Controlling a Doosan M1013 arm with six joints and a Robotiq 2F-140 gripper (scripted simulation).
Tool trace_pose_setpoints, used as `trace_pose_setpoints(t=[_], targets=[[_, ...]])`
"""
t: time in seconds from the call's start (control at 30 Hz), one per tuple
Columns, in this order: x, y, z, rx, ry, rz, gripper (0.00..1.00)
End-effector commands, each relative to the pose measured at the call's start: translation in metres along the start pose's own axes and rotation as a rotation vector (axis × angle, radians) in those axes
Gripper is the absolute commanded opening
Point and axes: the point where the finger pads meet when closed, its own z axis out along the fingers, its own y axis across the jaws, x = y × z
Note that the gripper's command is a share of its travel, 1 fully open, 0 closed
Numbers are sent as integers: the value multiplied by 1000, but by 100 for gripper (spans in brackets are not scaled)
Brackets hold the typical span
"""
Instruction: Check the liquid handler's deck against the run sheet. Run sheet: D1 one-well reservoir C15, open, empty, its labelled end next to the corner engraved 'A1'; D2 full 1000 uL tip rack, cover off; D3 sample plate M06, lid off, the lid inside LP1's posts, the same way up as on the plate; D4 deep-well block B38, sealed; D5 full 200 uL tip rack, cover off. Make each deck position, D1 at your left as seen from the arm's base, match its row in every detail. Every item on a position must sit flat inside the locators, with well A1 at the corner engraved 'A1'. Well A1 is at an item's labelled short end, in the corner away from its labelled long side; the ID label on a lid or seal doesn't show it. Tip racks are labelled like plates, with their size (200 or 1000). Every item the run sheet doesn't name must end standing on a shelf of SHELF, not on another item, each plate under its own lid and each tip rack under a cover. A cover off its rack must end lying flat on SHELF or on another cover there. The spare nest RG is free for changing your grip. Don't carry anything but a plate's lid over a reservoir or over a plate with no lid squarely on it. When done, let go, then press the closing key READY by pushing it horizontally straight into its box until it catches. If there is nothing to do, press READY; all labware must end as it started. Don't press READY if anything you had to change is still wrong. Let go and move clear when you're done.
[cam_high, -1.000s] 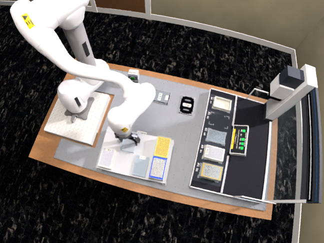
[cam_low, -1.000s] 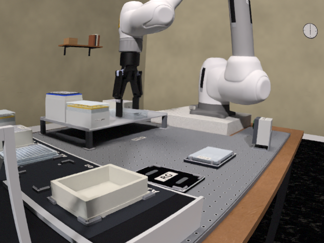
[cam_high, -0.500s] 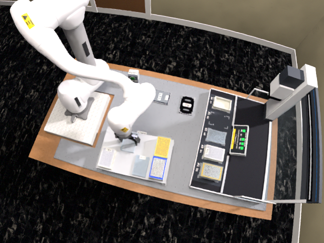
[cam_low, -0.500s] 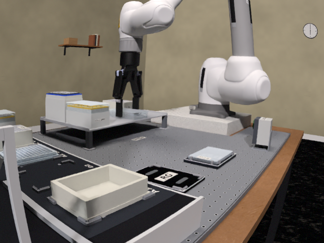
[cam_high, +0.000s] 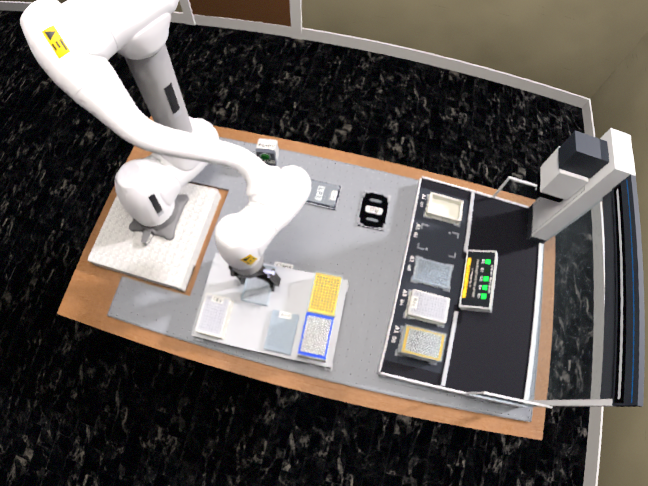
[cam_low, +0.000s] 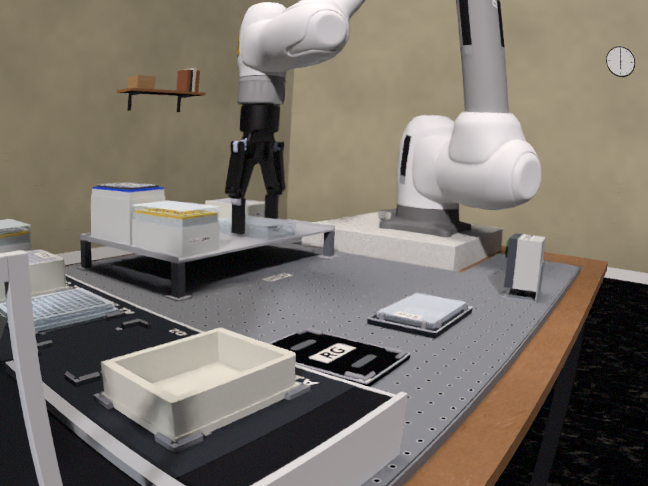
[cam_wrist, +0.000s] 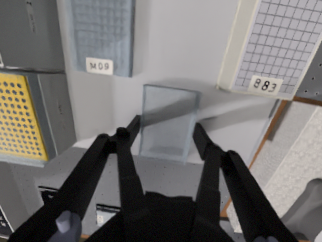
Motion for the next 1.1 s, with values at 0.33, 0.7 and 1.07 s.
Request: trace_pose_setpoints(t=[0.33,0.7,1.07], targets=[[0,0,-20,1,0,0,67],[0,0,-35,1,0,0,67],[0,0,-50,1,0,0,67]])
